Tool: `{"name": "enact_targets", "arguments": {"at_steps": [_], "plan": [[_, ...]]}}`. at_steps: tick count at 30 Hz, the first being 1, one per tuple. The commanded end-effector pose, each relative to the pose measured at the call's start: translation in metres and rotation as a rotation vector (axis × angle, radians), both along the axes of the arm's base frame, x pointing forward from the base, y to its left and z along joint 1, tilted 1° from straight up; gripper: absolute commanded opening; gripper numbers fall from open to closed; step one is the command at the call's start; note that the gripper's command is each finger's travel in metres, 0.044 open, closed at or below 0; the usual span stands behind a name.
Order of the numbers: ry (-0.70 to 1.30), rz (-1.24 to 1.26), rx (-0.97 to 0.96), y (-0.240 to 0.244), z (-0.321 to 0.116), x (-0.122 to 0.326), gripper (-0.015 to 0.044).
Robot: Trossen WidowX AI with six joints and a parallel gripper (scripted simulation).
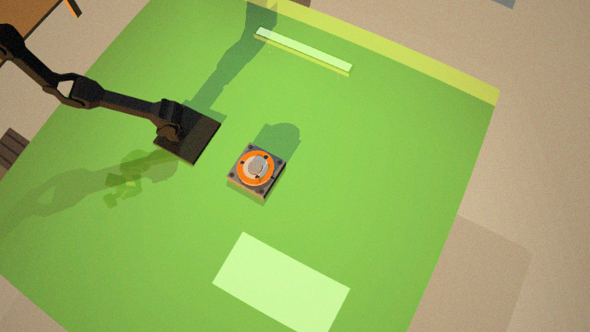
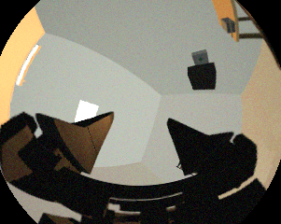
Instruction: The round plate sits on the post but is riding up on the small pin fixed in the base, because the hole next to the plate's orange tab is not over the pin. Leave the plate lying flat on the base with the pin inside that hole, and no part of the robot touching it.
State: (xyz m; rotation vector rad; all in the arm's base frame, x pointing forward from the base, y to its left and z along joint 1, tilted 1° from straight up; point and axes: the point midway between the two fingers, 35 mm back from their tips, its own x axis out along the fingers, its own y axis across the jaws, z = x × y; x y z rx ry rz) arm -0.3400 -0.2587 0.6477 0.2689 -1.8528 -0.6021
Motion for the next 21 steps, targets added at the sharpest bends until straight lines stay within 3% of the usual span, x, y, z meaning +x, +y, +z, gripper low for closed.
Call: {"name": "enact_targets", "arguments": {"at_steps": [1, 4, 9, 15, 18, 21], "plan": [[0.012, 0.000, -0.009, 0.003, 0.003, 0.004, 0.0374], [0.156, 0.006, -0.119, 0.044, 0.039, 0.061, 0.0295], [0.270, 0.008, -0.210, 0.082, 0.064, 0.106, 0.0164], [0.527, 0.024, -0.390, 0.160, 0.095, 0.209, 0.0006], [0.582, 0.050, -0.470, 0.185, 0.097, 0.242, 0.0000], [0.724, 0.089, -0.579, 0.227, 0.094, 0.306, 0.0000]]}}
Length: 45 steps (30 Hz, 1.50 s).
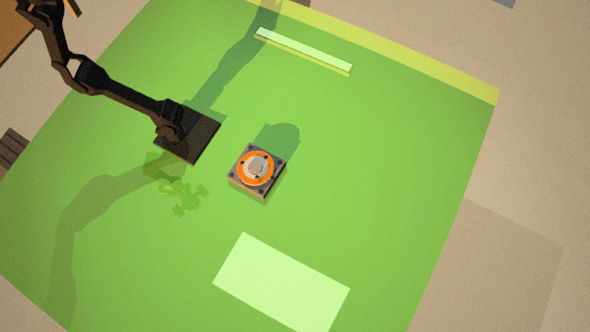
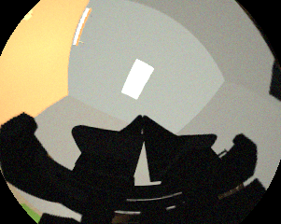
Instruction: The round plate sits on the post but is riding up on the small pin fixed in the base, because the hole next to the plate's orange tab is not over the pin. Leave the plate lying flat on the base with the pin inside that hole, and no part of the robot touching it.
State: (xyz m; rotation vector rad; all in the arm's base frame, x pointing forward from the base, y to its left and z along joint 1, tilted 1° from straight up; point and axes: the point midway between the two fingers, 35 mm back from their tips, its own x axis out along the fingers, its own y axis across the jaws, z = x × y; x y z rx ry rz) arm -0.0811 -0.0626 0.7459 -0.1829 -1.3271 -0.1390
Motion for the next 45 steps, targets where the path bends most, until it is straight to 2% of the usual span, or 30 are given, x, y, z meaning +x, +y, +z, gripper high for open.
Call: {"name": "enact_targets", "arguments": {"at_steps": [1, 2, 11, 13, 14, 19, 20, 26, 28, 31, 35, 36, 43, 45], "plan": [[0.118, 0.030, -0.079, 0.033, -0.004, 0.050, 0.0000], [0.196, 0.032, -0.113, 0.049, -0.009, 0.080, 0.0000], [0.624, 0.045, -0.254, 0.113, -0.067, 0.230, 0.0000], [0.698, 0.064, -0.248, 0.119, -0.081, 0.251, 0.0000], [0.790, 0.078, -0.245, 0.126, -0.100, 0.277, 0.0000], [1.064, 0.083, -0.266, 0.141, -0.165, 0.348, 0.0000], [1.086, 0.077, -0.271, 0.141, -0.171, 0.353, 0.0000], [1.463, 0.041, -0.300, 0.140, -0.280, 0.422, 0.0000], [1.548, 0.037, -0.298, 0.137, -0.304, 0.433, 0.0000], [1.782, 0.034, -0.270, 0.128, -0.371, 0.452, 0.0000], [2.065, 0.028, -0.213, 0.113, -0.449, 0.457, 0.0000], [2.088, 0.027, -0.207, 0.112, -0.455, 0.457, 0.0000], [2.699, 0.004, 0.016, 0.077, -0.593, 0.414, 0.0000], [2.763, 0.000, 0.047, 0.074, -0.605, 0.406, 0.0000]]}}
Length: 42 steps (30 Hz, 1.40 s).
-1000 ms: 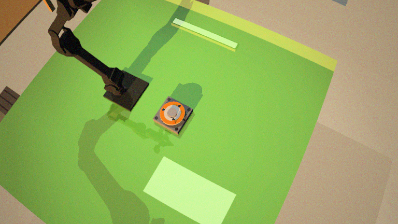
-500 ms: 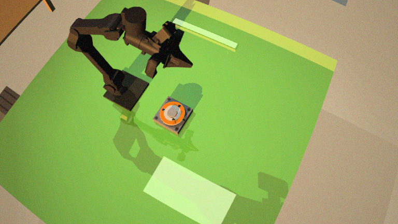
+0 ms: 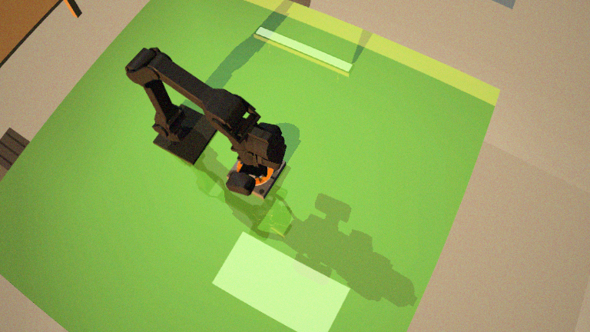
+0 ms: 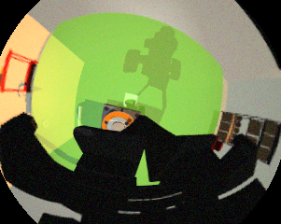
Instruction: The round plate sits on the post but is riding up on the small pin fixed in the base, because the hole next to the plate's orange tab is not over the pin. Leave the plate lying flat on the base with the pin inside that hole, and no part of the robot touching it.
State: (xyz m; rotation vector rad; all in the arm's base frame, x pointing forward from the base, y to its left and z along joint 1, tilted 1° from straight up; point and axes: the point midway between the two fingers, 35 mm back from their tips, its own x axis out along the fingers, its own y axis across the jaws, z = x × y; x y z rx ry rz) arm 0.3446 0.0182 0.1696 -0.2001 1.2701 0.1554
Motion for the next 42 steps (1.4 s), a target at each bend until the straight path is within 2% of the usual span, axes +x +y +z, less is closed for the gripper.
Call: {"name": "enact_targets", "arguments": {"at_steps": [1, 3, 10, 21, 42], "plan": [[0.227, -0.081, 0.015, -0.011, -0.040, -0.029, 0.0000], [0.292, -0.104, 0.017, -0.014, -0.050, -0.038, 0.0000], [0.292, -0.104, 0.017, -0.014, -0.053, -0.038, 0.0000], [0.292, -0.104, 0.017, -0.013, -0.097, -0.038, 0.0000], [0.291, -0.104, 0.018, 0.002, -0.098, -0.020, 0.0000]]}}
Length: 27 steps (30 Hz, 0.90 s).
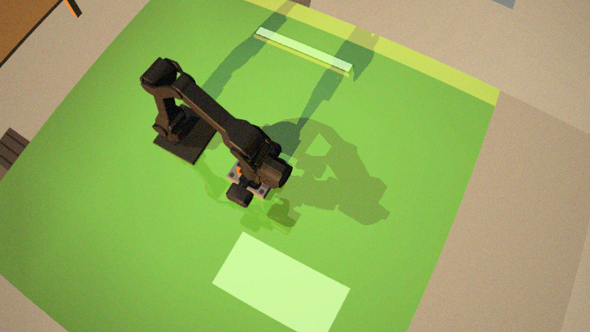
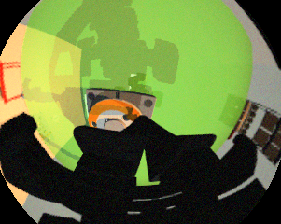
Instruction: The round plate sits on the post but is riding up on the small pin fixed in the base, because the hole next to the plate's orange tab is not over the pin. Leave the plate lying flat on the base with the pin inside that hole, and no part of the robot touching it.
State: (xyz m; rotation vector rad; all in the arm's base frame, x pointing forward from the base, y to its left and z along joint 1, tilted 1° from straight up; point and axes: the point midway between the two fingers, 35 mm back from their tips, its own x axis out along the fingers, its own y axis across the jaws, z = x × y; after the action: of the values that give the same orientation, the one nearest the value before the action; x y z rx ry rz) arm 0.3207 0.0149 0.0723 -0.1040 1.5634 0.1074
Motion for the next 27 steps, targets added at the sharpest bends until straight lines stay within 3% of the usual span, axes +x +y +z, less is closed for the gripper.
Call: {"name": "enact_targets", "arguments": {"at_steps": [1, 27], "plan": [[0.001, -0.003, 0.005, 0.006, -0.001, 0.004, 0.0000], [0.000, -0.003, 0.007, 0.030, 0.000, 0.014, 0.0000]]}}
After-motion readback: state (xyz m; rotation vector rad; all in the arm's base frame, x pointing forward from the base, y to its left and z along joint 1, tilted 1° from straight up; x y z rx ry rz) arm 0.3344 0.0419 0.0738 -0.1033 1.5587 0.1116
